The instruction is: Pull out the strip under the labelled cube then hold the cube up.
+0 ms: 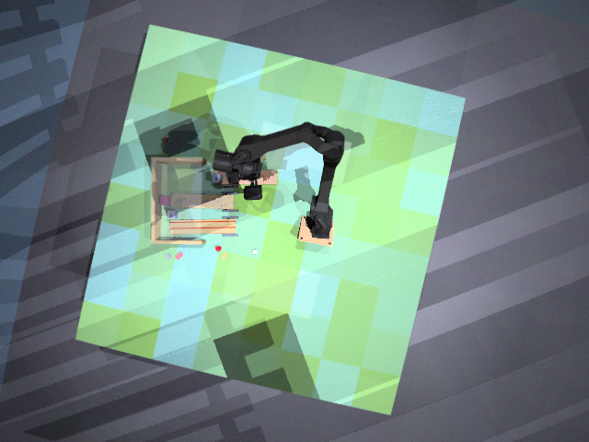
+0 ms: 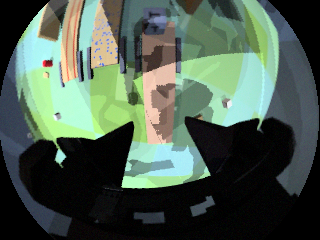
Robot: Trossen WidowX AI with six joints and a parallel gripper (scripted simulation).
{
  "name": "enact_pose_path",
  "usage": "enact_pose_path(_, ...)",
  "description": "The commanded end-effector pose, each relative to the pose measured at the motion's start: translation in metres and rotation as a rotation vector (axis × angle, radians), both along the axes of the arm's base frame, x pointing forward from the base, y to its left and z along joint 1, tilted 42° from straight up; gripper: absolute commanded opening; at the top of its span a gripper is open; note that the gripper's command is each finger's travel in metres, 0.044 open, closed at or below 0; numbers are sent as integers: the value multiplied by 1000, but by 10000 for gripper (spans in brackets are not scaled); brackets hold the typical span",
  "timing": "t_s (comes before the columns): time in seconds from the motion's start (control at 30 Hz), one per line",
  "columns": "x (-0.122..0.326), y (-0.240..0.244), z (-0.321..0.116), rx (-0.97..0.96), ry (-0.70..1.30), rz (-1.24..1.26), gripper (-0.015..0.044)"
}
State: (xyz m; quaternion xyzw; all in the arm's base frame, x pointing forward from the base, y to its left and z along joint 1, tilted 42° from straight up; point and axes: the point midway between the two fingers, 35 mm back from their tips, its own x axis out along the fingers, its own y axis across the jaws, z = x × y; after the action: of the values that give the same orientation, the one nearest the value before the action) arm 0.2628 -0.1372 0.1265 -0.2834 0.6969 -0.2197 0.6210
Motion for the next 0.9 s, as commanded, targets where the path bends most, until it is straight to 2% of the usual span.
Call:
enact_pose_path(0.0,15,2,-1,-6,1,-2,440)
enact_pose_path(0.87,110,13,-2,-5,-5,-2,440)
